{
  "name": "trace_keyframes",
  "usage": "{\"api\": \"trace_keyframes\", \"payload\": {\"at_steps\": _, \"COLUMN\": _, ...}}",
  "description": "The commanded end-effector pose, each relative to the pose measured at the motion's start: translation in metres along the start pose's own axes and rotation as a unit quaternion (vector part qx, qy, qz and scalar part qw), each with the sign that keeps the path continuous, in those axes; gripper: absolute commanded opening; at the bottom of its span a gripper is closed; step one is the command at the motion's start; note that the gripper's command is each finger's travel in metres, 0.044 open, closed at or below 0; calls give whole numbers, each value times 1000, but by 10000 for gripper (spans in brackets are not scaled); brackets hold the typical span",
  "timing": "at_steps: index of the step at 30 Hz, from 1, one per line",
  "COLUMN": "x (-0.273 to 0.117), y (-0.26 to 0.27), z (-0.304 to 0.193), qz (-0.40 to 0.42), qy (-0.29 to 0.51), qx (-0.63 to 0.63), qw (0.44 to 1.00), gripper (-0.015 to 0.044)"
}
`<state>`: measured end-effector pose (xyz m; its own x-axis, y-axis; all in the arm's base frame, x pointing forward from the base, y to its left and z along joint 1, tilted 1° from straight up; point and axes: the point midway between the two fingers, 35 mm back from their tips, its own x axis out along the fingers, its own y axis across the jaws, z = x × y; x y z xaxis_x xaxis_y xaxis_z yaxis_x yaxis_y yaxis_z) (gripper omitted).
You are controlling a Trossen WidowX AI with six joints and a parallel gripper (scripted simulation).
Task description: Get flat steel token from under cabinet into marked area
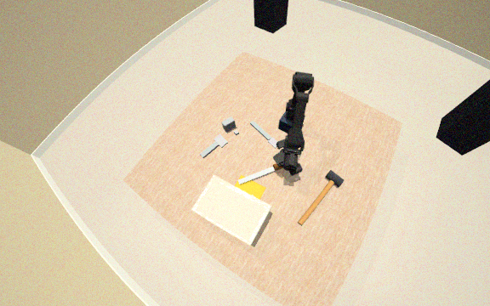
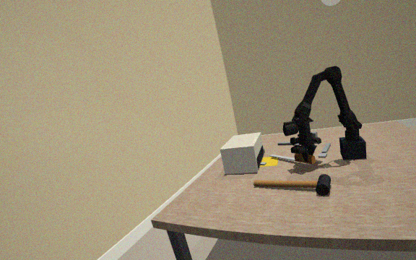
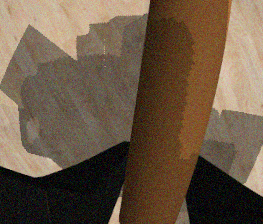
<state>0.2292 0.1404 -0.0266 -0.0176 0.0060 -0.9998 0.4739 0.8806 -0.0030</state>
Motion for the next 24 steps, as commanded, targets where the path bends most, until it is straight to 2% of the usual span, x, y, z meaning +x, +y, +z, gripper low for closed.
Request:
{"api": "trace_keyframes", "payload": {"at_steps": 1, "x": -3, "y": 8, "z": 0, "qz": 5, "qy": -6, "qx": 1, "qw": 1000, "gripper": 0}}
{"api": "trace_keyframes", "payload": {"at_steps": 24, "x": -3, "y": 29, "z": -17, "qz": 6, "qy": -5, "qx": 1, "qw": 1000, "gripper": 0}}
